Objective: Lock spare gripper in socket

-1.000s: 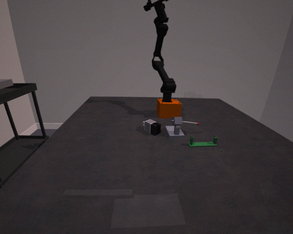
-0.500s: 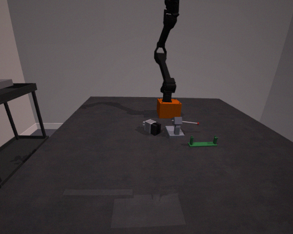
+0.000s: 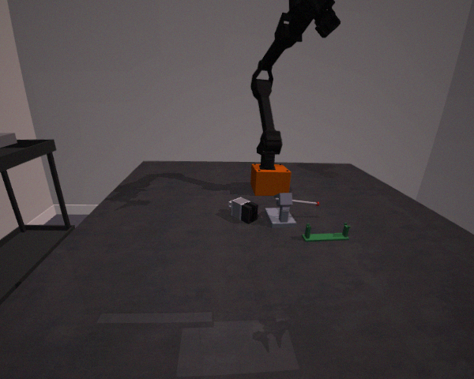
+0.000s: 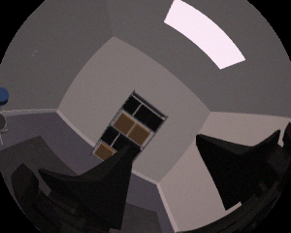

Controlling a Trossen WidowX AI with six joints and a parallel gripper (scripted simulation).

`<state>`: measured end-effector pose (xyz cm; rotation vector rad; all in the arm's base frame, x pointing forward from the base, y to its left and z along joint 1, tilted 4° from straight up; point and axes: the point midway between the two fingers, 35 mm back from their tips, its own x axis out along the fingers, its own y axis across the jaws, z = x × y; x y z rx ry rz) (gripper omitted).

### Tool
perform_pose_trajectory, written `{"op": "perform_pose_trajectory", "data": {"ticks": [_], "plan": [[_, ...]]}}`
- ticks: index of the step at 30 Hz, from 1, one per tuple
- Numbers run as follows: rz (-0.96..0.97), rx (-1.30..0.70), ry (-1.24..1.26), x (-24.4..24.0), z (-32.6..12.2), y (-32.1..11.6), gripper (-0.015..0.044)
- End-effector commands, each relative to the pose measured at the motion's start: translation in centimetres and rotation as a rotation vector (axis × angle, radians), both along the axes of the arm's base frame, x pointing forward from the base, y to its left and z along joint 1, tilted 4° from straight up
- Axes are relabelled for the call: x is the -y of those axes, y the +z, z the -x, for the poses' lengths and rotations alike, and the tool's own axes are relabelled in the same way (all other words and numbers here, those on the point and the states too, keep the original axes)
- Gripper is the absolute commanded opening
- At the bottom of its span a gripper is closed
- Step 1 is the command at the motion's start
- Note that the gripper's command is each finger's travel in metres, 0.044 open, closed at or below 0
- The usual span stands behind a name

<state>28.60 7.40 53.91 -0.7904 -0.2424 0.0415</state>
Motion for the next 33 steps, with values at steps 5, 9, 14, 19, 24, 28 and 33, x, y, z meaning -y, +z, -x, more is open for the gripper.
{"op": "perform_pose_trajectory", "data": {"ticks": [5,9,14,19,24,28,33], "plan": [[0.228,-0.317,0.064,-3.3,-5.2,-9.9,0.0300],[0.340,-0.481,0.108,-4.5,-6.7,-15.3,0.0300],[0.472,-0.687,0.174,-5.6,-7.4,-22.0,0.0300],[0.594,-0.893,0.254,-6.2,-6.9,-28.3,0.0300],[0.705,-1.100,0.346,-6.3,-5.3,-34.1,0.0300],[0.783,-1.267,0.427,-6.1,-3.4,-38.2,0.0300],[0.866,-1.475,0.539,-5.6,-0.4,-42.4,0.0300]]}}
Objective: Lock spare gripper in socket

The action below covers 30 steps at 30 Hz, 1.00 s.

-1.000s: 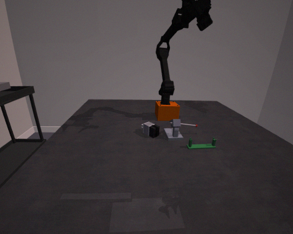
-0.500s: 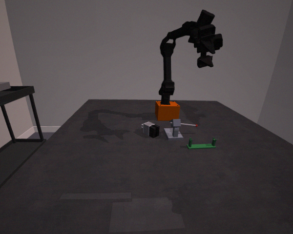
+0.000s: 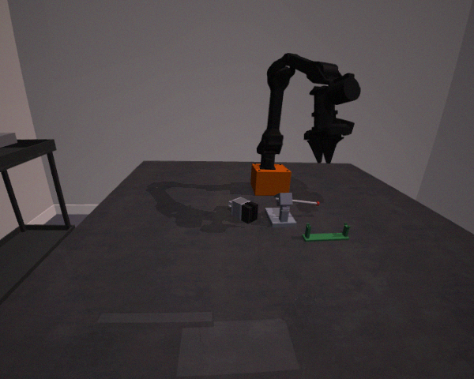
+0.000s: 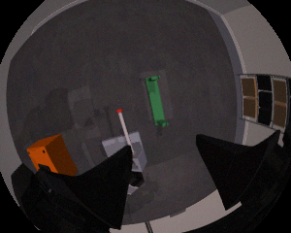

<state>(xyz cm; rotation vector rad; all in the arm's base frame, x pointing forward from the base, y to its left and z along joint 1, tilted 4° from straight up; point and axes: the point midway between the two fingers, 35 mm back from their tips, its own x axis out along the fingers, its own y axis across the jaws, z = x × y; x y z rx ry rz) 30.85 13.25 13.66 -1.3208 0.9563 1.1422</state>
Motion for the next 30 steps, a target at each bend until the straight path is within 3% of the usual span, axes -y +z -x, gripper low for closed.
{"op": "perform_pose_trajectory", "data": {"ticks": [1,10,16,30], "plan": [[0.051,-0.169,0.057,0.4,2.5,-2.9,0.0300],[0.073,-0.249,0.080,0.5,3.5,-4.9,0.0300],[0.073,-0.249,0.080,0.1,3.3,-10.9,0.0300],[0.073,-0.249,0.080,0.1,3.3,-12.7,0.0300]]}}
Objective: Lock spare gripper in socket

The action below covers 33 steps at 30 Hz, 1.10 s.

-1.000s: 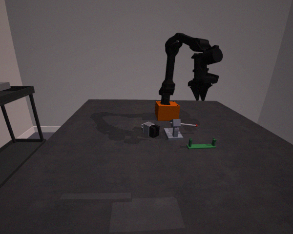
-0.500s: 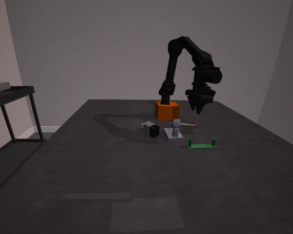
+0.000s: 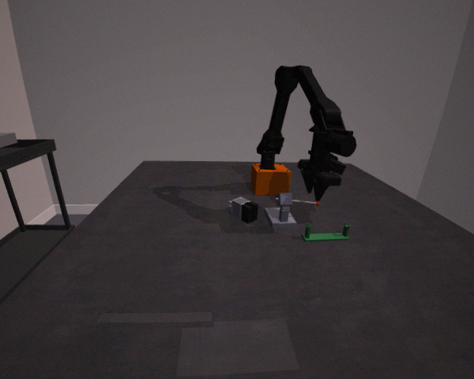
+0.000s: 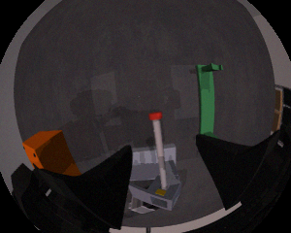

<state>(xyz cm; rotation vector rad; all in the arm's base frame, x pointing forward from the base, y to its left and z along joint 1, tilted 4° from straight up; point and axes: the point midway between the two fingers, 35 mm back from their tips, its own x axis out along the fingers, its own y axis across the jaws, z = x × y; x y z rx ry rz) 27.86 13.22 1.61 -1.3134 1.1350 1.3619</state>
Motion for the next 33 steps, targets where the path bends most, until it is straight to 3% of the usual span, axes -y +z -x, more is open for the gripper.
{"op": "perform_pose_trajectory", "data": {"ticks": [1,32,33], "plan": [[-0.001,-0.010,-0.004,0.0,0.3,-0.8,0.0300],[-0.001,-0.010,-0.004,0.2,0.6,-5.1,0.0300],[-0.001,-0.010,-0.004,0.2,0.6,-5.1,0.0274]]}}
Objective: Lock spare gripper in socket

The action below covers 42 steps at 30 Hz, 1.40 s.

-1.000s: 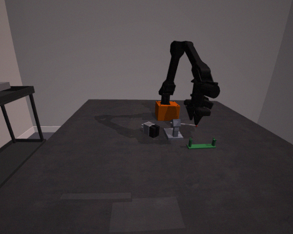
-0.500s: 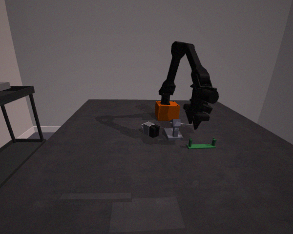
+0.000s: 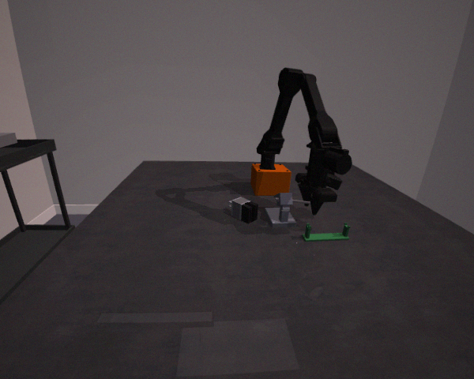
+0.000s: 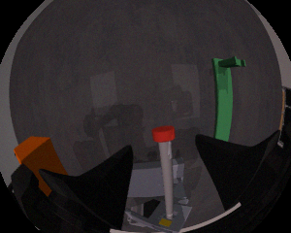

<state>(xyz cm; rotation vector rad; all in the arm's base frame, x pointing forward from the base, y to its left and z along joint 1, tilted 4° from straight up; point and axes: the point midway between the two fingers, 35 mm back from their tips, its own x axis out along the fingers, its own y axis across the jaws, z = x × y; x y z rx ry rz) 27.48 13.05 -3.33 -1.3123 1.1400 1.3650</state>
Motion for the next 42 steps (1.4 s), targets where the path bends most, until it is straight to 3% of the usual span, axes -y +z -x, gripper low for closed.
{"op": "perform_pose_trajectory", "data": {"ticks": [1,11,42], "plan": [[-0.003,-0.005,-0.004,0.0,0.2,-0.2,0.0247],[-0.003,-0.005,-0.004,0.0,0.2,-0.2,0.0005],[-0.151,-0.032,-0.021,-1.4,0.1,1.1,0.0000]]}}
